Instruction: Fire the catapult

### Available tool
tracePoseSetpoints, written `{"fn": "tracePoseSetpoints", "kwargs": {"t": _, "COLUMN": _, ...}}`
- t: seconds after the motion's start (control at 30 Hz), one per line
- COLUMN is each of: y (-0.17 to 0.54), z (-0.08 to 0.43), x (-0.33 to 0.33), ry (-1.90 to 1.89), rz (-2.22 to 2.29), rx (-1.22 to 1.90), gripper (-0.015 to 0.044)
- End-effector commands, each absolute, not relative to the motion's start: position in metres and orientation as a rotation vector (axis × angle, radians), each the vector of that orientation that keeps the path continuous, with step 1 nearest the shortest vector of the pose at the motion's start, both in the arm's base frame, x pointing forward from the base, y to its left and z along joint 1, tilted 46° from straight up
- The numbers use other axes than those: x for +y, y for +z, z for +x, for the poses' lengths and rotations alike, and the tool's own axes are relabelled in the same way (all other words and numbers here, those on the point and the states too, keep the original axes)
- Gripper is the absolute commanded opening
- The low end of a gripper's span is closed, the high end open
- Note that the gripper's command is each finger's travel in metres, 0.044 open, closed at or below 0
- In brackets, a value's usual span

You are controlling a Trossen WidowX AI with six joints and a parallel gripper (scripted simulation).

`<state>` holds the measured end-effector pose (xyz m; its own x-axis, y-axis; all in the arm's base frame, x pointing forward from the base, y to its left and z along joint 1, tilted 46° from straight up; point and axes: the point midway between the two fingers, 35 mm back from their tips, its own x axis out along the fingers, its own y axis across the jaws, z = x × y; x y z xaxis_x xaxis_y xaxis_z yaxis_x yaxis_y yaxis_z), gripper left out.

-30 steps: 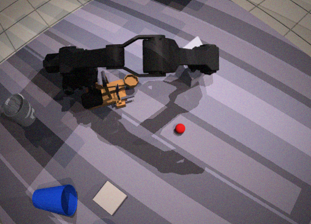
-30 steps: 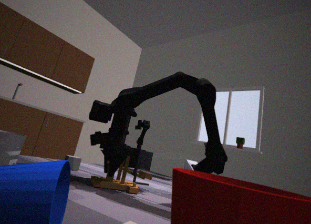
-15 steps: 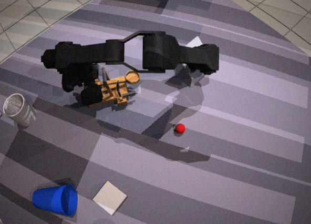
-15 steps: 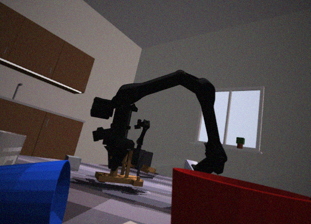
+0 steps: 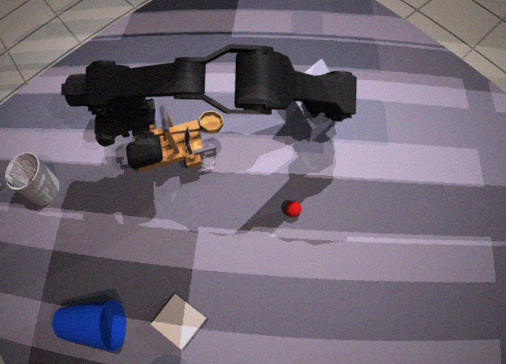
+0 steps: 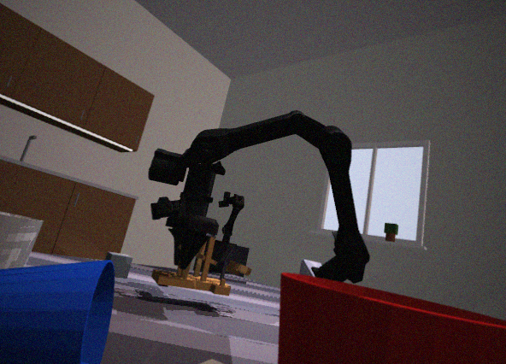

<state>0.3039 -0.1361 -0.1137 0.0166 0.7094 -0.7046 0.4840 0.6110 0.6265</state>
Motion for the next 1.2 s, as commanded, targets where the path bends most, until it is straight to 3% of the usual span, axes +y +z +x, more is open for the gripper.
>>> {"fn": "tracePoseSetpoints", "kwargs": {"t": 0.0, "y": -0.117, "z": 0.305, "x": -0.134, "ry": 0.226, "rz": 1.016, "rx": 1.622, "gripper": 0.0}}
{"fn": "tracePoseSetpoints", "kwargs": {"t": 0.83, "y": -0.136, "z": 0.305, "x": -0.113, "ry": 0.233, "rz": 1.01, "rx": 1.628, "gripper": 0.0}}
{"fn": "tracePoseSetpoints", "kwargs": {"t": 1.17, "y": -0.136, "z": 0.305, "x": -0.113, "ry": 0.233, "rz": 1.01, "rx": 1.628, "gripper": 0.0263}}
